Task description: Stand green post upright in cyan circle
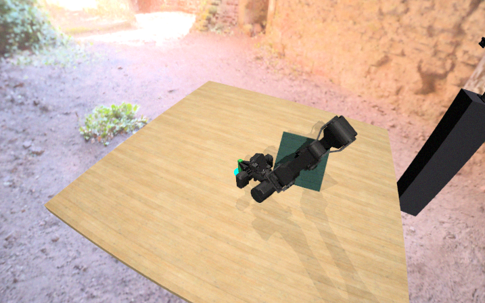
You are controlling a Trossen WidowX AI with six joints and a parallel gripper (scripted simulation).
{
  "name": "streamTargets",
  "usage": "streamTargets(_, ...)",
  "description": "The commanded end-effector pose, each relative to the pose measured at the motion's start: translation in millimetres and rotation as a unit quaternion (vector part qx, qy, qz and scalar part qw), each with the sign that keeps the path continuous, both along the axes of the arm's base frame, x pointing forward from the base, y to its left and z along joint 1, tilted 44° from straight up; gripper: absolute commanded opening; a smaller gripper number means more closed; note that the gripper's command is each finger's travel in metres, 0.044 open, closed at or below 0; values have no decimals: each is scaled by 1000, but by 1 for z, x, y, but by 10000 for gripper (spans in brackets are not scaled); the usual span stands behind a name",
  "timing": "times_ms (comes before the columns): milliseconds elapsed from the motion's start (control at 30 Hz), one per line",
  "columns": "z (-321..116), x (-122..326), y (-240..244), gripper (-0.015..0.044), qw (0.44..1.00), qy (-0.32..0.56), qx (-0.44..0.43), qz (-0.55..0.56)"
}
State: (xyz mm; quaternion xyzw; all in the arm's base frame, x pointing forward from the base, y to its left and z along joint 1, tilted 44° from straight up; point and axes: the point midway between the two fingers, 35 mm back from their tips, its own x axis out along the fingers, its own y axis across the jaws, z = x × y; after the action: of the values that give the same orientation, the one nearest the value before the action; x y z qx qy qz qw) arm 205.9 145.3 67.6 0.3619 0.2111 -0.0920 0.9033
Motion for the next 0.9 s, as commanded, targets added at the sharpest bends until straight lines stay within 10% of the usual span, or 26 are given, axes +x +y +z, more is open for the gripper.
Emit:
streamTargets(0,-1,0,0,23,1000,-2,2,-3)
streamTargets(133,-1,0,0,23,1000,-2,2,-3)
streamTargets(600,-1,0,0,390,1000,-2,2,-3)
streamTargets(867,16,6,-11,400,1000,1,4,-5)
